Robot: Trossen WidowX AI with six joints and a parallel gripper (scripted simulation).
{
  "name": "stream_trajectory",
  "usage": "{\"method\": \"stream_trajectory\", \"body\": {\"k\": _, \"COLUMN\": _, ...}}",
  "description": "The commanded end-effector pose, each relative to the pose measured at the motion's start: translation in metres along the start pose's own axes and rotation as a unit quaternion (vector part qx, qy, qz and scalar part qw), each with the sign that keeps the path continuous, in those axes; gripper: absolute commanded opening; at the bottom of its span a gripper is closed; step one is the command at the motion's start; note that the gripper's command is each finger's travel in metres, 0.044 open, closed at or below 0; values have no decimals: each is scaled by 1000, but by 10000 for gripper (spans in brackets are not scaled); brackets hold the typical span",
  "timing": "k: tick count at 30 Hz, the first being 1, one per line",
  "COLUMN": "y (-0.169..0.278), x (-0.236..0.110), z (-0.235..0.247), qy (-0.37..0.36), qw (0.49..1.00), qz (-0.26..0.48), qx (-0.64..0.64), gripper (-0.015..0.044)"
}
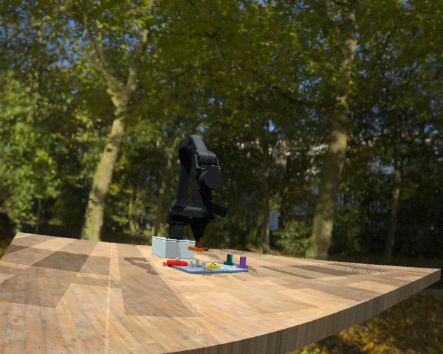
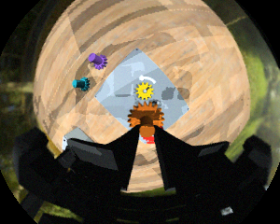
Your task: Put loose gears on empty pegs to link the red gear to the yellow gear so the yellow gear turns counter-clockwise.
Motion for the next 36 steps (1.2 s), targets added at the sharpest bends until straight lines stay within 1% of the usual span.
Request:
{"method": "stream_trajectory", "body": {"k": 1, "y": 0, "x": -1, "z": -1, "qy": 2, "qw": 1000, "qz": 1, "qx": -3, "gripper": 0}}
{"method": "stream_trajectory", "body": {"k": 14, "y": 0, "x": 0, "z": -1, "qy": 2, "qw": 1000, "qz": 1, "qx": -8, "gripper": 0}}
{"method": "stream_trajectory", "body": {"k": 27, "y": 1, "x": 18, "z": -1, "qy": 2, "qw": 998, "qz": 1, "qx": -70, "gripper": 0}}
{"method": "stream_trajectory", "body": {"k": 36, "y": 0, "x": 31, "z": -1, "qy": 2, "qw": 999, "qz": 1, "qx": -36, "gripper": 0}}
Point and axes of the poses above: the point midway between the two fingers, 35 mm back from their tips, its own x axis out along the fingers, its own z axis across the jaws, y = z × x, the point moved 5 cm from there along -x, back along the fingers, and after that the axes turned 3 degrees about -x, right-handed, at the moved point
